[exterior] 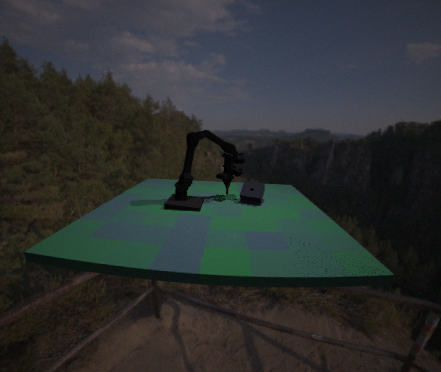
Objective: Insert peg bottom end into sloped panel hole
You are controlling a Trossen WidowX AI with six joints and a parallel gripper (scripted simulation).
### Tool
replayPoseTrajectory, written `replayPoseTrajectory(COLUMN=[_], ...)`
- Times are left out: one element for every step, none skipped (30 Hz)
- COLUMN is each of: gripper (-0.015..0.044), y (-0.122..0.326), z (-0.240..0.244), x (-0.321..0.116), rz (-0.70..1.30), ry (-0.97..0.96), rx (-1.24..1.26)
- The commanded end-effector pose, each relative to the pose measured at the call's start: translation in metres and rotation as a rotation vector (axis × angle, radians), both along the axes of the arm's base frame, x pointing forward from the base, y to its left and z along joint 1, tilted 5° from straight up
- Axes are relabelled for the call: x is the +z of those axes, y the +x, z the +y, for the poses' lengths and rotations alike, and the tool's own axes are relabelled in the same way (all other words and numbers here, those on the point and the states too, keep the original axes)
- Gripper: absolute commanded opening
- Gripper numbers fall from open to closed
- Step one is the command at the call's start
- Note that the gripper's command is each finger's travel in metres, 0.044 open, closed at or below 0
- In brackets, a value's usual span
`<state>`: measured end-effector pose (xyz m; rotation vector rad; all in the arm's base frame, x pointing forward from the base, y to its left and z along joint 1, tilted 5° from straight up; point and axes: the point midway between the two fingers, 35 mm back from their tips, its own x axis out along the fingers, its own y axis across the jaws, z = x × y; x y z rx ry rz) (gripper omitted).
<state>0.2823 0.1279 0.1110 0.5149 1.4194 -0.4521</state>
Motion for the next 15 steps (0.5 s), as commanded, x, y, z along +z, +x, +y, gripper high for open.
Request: replayPoseTrajectory(gripper=[0.0000, 0.0000, 0.0000, 0.0000, 0.0000, 0.0000, 0.0000, 0.0000, 0.0000, 0.0000, 0.0000, 0.0000, 0.0000, 0.0000, 0.0000], y=[-0.001, -0.001, -0.001, -0.002, -0.002, -0.003, -0.003, -0.004, -0.005, -0.005, -0.005, -0.005, -0.005, -0.005, -0.004], z=[0.000, 0.000, 0.000, 0.000, 0.000, 0.000, 0.000, 0.001, 0.001, 0.001, 0.001, 0.001, 0.001, 0.001, 0.000], x=[0.016, 0.020, 0.023, 0.027, 0.031, 0.034, 0.038, 0.041, 0.044, 0.046, 0.046, 0.046, 0.046, 0.047, 0.047], rz=[-0.011, -0.011, -0.011, -0.010, -0.010, -0.010, -0.009, -0.009, -0.009, -0.009, -0.009, -0.008, -0.008, -0.007, -0.006], ry=[0.002, 0.002, 0.002, 0.001, 0.001, 0.001, 0.000, 0.000, 0.000, -0.001, -0.001, 0.000, 0.002, 0.004, 0.007], rx=[-0.003, -0.003, -0.003, -0.003, -0.003, -0.003, -0.003, -0.002, -0.002, -0.002, -0.002, -0.003, -0.006, -0.010, -0.015])
